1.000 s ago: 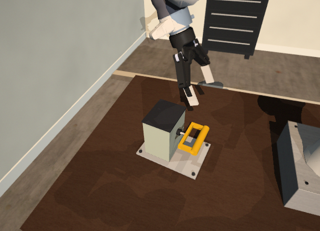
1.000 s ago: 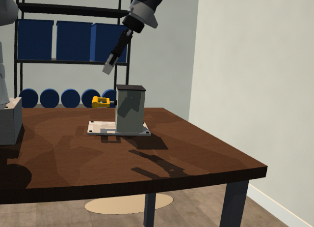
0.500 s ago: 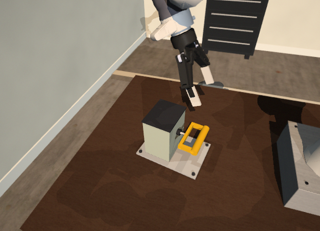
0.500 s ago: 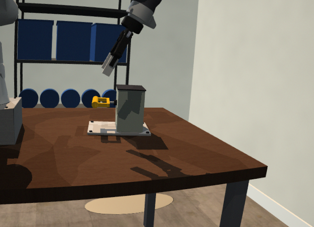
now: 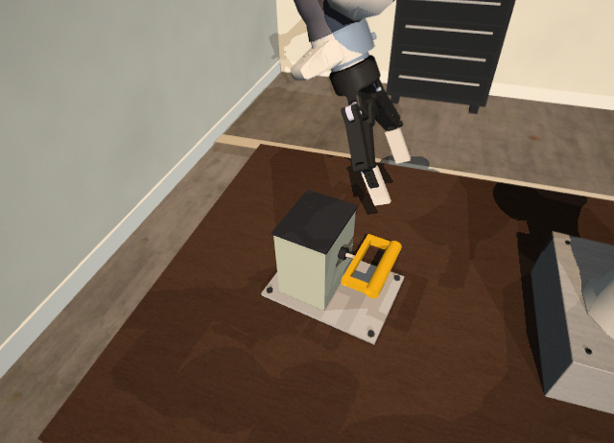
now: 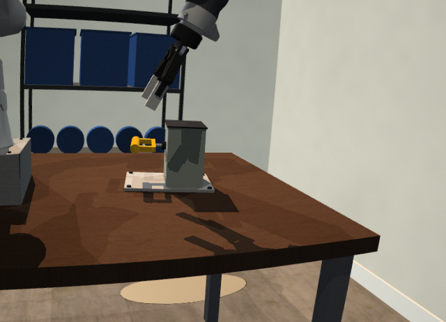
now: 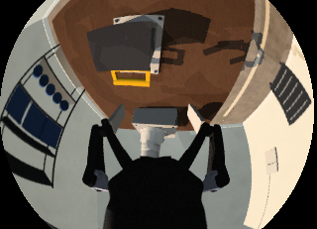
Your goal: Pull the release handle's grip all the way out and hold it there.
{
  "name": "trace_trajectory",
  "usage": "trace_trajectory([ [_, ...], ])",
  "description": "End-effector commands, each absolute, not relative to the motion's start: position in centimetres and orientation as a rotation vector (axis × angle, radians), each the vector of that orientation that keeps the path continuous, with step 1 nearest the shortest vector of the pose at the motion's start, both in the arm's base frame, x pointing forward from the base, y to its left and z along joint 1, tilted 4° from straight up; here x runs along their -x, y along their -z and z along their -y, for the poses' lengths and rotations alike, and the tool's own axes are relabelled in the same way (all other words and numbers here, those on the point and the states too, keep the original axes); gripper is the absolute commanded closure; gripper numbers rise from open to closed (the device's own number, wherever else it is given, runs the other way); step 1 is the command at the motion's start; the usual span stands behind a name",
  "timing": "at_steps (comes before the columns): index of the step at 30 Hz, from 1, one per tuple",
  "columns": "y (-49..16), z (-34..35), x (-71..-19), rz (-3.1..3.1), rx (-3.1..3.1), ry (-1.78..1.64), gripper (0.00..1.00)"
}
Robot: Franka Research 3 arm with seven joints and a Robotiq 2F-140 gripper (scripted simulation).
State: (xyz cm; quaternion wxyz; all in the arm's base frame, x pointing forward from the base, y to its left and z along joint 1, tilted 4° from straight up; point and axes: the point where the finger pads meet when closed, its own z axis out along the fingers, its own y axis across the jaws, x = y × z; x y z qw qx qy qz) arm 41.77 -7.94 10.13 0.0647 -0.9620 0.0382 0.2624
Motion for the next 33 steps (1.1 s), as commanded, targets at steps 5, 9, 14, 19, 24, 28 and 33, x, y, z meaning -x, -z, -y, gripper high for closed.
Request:
trace_trajectory([
  [5, -10.12, 8.04, -41.91, -0.055, 2.902, -0.774, 0.0],
  [9, -10.12, 8.04, -41.91, -0.055, 2.902, -0.774, 0.0],
  [14, -10.12, 8.04, -41.91, -0.055, 2.902, -0.774, 0.0],
  [19, -9.9, 8.19, -41.61, 0.042, 2.892, -0.756, 0.0],
  [24, -9.9, 8.19, -41.61, 0.042, 2.892, -0.756, 0.0],
  [28, -9.9, 8.19, -41.61, 0.042, 2.892, -0.756, 0.0],
  [33, -9.9, 8.19, -41.61, 0.042, 2.892, -0.756, 0.0],
])
